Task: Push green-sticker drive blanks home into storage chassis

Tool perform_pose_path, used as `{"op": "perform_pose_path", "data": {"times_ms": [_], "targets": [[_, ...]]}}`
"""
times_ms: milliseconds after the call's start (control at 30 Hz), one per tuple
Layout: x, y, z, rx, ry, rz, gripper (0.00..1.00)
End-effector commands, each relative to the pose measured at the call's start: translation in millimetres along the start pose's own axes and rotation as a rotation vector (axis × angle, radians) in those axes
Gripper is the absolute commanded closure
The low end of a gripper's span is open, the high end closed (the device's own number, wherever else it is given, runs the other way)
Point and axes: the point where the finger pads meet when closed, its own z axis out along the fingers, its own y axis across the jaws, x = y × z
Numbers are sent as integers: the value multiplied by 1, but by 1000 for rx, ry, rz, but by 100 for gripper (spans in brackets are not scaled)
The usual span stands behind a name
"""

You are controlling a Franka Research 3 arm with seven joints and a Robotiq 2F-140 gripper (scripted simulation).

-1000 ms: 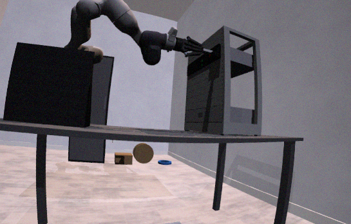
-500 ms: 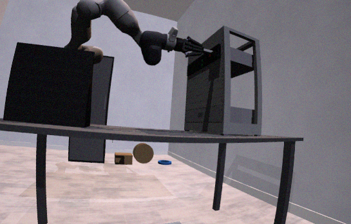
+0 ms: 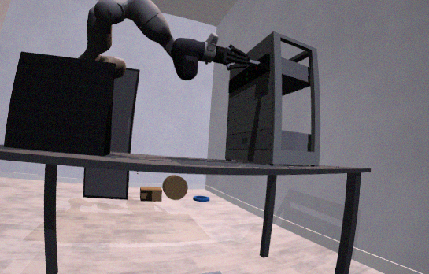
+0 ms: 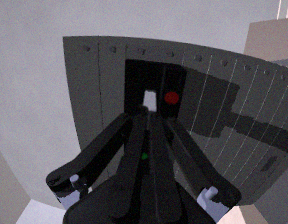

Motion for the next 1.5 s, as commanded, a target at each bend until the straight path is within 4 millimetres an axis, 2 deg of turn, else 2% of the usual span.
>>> {"op": "perform_pose_path", "data": {"times_ms": [0, 1467], "targets": [[-5, 4, 2, -7, -8, 10, 100], [-5, 5, 8, -7, -8, 10, 100]]}}
